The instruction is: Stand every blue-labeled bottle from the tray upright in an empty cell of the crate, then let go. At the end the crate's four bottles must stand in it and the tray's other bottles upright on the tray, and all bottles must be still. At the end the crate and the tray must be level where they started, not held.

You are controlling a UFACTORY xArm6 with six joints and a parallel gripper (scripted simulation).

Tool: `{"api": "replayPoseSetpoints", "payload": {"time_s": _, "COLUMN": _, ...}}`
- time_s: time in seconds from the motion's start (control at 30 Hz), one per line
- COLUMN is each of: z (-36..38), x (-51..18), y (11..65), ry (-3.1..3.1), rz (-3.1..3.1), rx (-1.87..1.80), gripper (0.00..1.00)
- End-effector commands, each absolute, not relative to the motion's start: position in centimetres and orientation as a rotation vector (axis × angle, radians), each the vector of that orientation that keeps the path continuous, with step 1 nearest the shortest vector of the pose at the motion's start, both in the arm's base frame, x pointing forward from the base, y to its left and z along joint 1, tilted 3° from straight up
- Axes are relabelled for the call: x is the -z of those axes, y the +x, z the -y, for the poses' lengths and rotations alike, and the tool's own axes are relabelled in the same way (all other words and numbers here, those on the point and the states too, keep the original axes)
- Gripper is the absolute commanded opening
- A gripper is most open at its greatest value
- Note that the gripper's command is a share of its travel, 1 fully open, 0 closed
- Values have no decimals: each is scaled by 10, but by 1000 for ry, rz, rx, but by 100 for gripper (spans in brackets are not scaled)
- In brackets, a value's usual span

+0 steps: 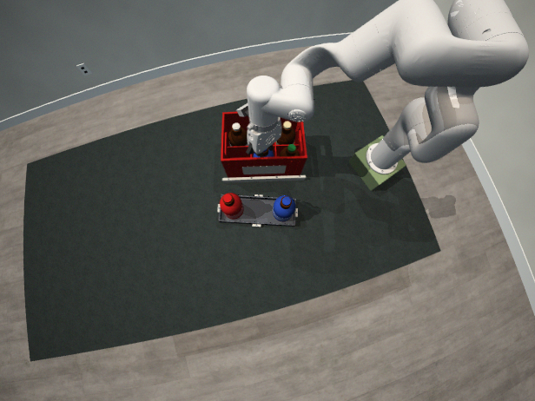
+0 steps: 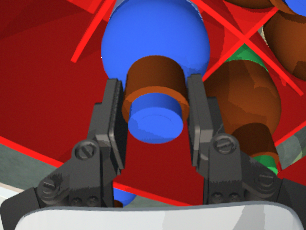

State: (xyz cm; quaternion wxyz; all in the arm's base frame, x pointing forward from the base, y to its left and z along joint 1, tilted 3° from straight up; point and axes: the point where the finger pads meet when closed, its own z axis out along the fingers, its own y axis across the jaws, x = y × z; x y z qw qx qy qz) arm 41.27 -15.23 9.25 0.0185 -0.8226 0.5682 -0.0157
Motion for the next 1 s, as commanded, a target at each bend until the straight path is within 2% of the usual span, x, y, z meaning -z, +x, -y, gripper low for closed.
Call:
{"api": "replayPoseSetpoints", "payload": {"time_s": 0.0, "z": 153, "x": -94, "y": 414, "ry": -2553, "rz": -1764, "rx": 56, "gripper": 0}}
{"api": "replayPoseSetpoints", "payload": {"time_s": 0.33, "z": 153, "x": -94, "y": 414, "ry": -2553, "rz": -1764, "rx": 56, "gripper": 0}}
{"api": "replayPoseSetpoints", "payload": {"time_s": 0.37, "z": 153, "x": -94, "y": 414, "ry": -2553, "rz": -1764, "rx": 56, "gripper": 65}}
{"api": "replayPoseSetpoints", "payload": {"time_s": 0.97, "z": 153, "x": -94, "y": 414, "ry": -2553, "rz": -1764, "rx": 56, "gripper": 65}}
